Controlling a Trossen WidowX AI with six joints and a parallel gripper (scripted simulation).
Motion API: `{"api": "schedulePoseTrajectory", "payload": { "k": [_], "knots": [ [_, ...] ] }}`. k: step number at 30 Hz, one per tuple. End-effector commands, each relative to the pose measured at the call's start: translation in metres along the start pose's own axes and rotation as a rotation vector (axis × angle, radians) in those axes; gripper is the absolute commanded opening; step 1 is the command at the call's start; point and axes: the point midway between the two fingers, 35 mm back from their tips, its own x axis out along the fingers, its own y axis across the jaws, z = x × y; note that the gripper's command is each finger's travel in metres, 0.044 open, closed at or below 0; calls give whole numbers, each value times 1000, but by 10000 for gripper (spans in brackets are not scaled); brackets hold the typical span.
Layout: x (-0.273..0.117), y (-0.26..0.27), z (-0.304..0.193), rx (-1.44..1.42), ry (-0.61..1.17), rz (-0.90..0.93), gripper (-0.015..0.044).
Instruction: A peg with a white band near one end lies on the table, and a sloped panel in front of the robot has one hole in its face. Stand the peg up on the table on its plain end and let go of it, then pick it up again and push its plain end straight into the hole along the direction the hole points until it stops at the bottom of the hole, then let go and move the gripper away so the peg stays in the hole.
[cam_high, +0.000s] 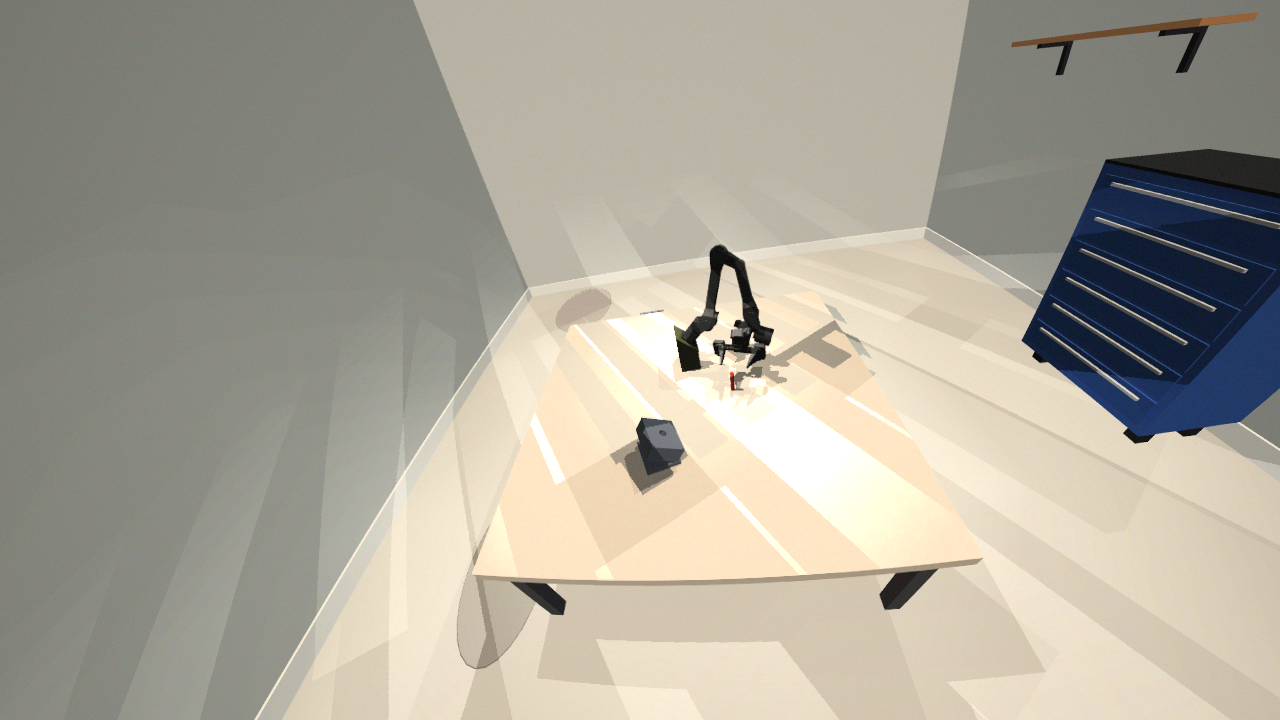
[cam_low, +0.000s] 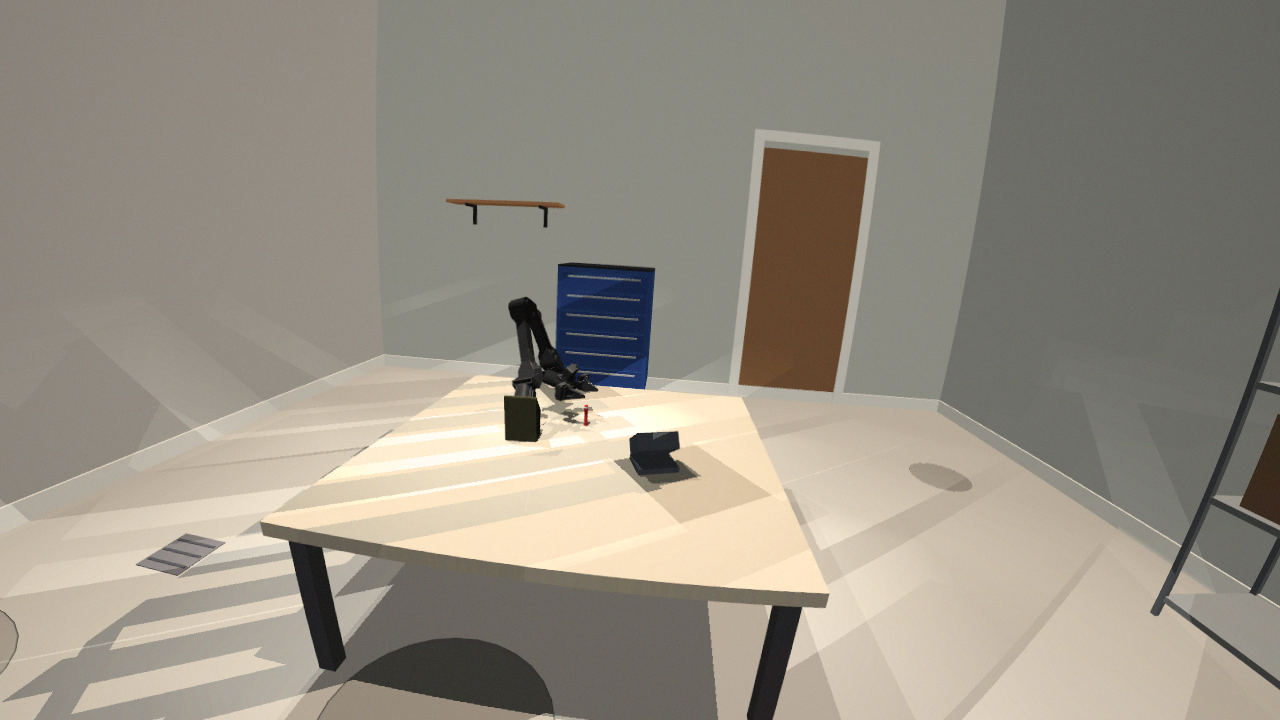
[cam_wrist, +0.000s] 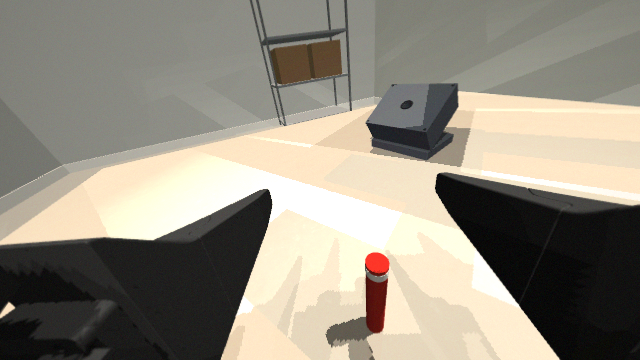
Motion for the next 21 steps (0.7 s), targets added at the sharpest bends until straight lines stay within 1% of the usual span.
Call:
{"api": "schedulePoseTrajectory", "payload": {
  "k": [1,11,16,21],
  "knots": [
    [-5,4,32,12,9,5,440],
    [-22,-12,100,1,-19,50,440],
    [-22,-12,101,-3,-18,49,440],
    [-16,-15,91,-110,62,-17,440]
  ]
}}
